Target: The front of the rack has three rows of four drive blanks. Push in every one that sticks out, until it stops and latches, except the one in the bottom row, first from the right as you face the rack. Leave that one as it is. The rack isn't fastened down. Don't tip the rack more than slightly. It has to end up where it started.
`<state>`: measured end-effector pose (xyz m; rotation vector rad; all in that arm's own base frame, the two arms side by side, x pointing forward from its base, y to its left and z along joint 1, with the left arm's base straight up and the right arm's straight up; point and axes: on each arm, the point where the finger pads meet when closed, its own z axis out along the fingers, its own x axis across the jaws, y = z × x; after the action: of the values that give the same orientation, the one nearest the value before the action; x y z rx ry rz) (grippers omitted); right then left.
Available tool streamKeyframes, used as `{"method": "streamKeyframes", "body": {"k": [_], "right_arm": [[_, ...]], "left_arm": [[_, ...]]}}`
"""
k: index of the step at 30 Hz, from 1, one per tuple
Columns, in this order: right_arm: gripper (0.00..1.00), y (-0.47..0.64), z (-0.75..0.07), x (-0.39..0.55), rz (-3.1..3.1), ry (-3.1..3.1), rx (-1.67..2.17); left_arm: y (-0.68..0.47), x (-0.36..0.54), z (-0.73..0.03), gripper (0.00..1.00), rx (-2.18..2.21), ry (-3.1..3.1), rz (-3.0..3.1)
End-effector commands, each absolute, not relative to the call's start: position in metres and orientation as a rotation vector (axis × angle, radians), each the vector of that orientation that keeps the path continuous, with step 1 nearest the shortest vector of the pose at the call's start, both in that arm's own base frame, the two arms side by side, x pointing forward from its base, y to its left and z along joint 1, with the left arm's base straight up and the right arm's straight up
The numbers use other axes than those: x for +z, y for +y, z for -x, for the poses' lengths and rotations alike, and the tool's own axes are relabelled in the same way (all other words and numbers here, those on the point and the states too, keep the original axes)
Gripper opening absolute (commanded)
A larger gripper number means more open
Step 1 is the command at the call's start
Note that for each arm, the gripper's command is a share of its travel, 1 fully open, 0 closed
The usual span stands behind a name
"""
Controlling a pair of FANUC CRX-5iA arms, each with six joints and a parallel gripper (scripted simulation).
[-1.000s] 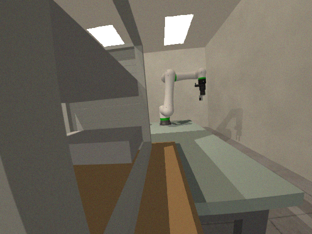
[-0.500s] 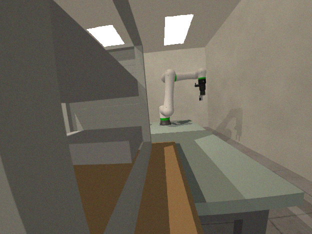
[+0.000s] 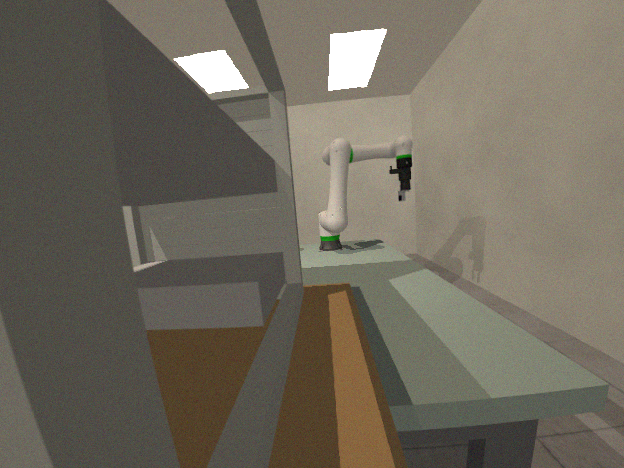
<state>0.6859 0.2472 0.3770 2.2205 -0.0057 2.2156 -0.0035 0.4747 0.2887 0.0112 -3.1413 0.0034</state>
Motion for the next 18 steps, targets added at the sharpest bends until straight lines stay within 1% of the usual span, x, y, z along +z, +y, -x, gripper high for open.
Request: {"method": "streamKeyframes", "body": {"k": [1,18], "right_arm": [[0.0,0.2472,-0.6861,0.3786,-2.218,-0.007,2.218],[0.0,0.2472,-0.6891,0.3786,-2.218,-0.007,2.218]], "left_arm": [[0.475,0.2897,0.0034,1.0,0.0,-3.142,-0.011],[0.475,0.2897,0.0034,1.0,0.0,-3.142,-0.011]]}}
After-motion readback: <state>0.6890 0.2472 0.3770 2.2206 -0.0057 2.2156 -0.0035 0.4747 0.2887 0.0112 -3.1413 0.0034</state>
